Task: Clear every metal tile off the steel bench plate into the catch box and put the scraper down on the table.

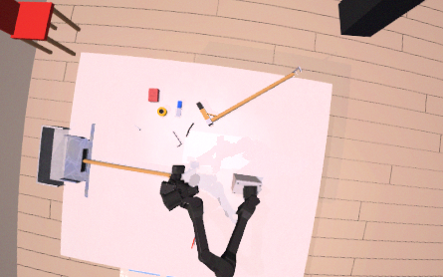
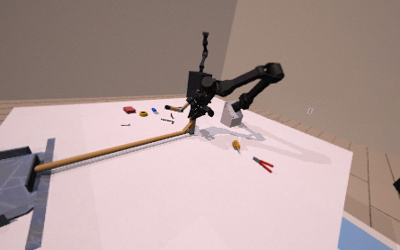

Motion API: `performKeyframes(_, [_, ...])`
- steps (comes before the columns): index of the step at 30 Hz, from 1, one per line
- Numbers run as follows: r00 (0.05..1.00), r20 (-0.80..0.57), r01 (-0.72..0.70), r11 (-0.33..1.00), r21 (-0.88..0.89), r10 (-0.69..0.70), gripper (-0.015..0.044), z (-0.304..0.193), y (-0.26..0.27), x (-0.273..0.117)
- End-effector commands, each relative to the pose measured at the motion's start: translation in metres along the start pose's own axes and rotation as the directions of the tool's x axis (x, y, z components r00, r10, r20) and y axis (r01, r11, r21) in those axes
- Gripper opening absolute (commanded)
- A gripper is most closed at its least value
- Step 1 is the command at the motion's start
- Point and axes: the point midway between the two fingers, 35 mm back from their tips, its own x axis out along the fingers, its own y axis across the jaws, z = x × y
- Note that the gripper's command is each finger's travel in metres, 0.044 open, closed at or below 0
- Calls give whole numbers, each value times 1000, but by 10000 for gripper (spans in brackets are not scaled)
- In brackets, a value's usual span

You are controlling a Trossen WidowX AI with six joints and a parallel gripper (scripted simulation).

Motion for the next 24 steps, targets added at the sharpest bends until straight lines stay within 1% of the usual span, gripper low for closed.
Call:
performKeyframes(1, [1000,2,-1,1000,-3,1,0,-4,0,-4])
performKeyframes(24, [1000,4,-1,1000,-2,1,0,-22,0,-17])
